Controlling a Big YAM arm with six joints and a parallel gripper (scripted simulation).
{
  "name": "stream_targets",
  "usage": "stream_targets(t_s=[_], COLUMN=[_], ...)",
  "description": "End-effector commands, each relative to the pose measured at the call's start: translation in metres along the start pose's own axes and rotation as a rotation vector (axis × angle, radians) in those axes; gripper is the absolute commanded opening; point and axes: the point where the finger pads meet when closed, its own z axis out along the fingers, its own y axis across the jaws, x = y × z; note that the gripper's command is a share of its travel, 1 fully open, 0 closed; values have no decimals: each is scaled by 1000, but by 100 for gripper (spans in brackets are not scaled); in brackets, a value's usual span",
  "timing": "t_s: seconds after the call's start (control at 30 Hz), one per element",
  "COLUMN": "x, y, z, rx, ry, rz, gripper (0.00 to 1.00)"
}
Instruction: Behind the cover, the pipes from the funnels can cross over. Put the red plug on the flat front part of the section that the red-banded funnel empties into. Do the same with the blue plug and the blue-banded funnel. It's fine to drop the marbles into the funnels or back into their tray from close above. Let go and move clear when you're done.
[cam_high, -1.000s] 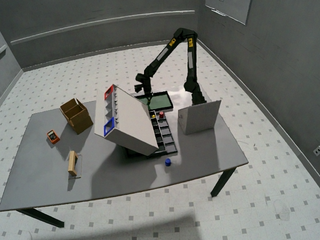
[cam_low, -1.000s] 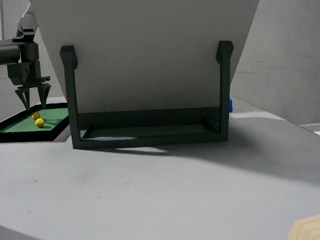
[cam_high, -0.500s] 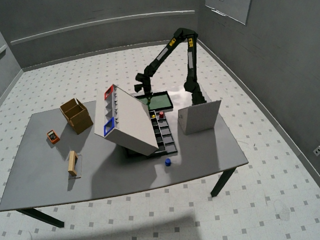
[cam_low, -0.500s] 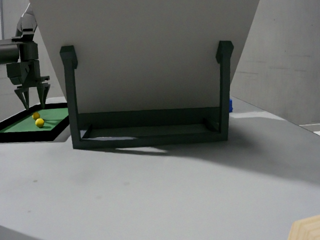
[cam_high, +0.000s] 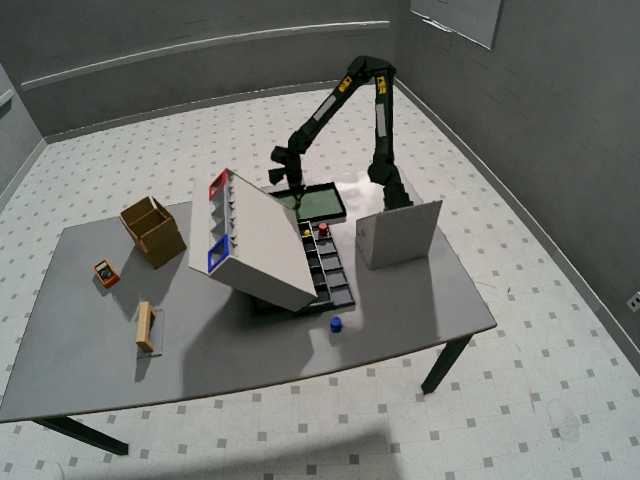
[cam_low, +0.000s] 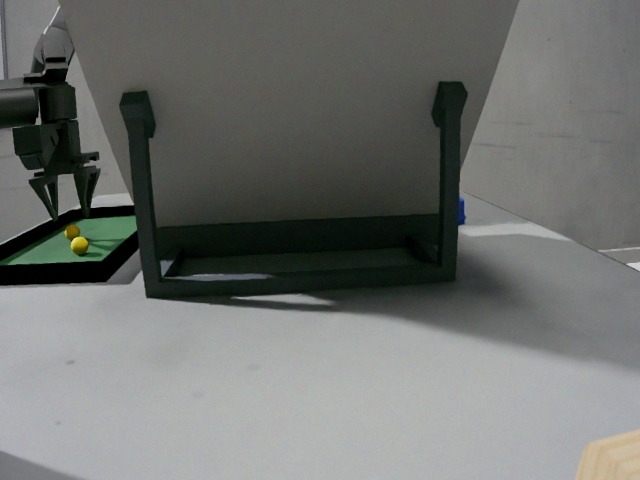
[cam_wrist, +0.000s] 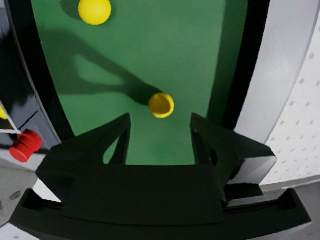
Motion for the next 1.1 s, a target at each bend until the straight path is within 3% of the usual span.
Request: stream_targets(t_s=[0.0, 0.4, 0.57, 1.07], x=[-11, -10, -5, -7], y=[-14, -15, -12, -15], z=[-15, -15, 5, 26], rx=[24, 26, 14, 17], ry=[-33, -34, -9, -10], rz=[12, 14, 10, 12], gripper=[56, 56, 56, 56])
